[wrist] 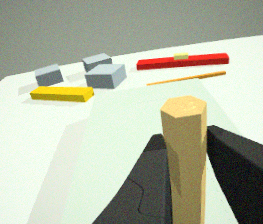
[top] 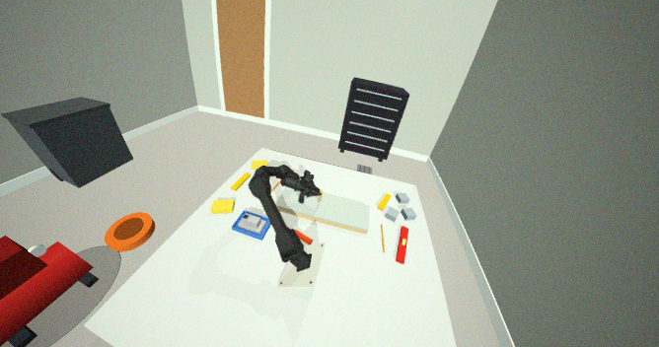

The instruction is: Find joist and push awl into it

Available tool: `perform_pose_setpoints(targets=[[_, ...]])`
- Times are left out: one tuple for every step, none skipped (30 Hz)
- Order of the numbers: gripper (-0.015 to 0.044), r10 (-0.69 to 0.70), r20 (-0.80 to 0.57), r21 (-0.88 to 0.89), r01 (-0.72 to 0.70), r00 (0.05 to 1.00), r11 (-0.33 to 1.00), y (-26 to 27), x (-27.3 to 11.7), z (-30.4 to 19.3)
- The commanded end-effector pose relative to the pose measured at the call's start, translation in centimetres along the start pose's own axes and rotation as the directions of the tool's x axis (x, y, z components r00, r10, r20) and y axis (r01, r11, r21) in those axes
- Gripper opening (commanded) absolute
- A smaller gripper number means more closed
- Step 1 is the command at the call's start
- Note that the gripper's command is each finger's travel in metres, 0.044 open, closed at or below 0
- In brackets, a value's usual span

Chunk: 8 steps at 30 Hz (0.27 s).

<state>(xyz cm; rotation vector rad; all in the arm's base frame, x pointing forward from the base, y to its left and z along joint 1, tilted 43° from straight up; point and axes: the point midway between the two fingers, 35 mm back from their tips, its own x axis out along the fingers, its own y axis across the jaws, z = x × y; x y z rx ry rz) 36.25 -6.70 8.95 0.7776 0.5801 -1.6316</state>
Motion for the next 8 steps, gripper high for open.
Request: perform_pose_setpoints(targets=[[0.0, 0.0, 0.0, 0.0, 0.0, 1.0, 1.0, 0.0, 0.0, 0.0], [0.0, 0.0, 0.0, 0.0, 0.0, 1.0, 1.0, 0.0, 0.0, 0.0], [0.0, 0.0, 0.0, 0.0, 0.0, 1.0, 1.0, 0.0, 0.0, 0.0], [0.0, 0.0, 0.0, 0.0, 0.0, 1.0, 1.0, 0.0, 0.0, 0.0], [0.0, 0.0, 0.0, 0.0, 0.0, 1.0, 1.0, 0.0, 0.0, 0.0], [0.0, 0.0, 0.0, 0.0, 0.0, 1.0, 1.0, 0.0, 0.0, 0.0], [0.0, 0.0, 0.0, 0.0, 0.0, 1.0, 1.0, 0.0, 0.0, 0.0], [0.0, 0.0, 0.0, 0.0, 0.0, 1.0, 1.0, 0.0, 0.0, 0.0]])
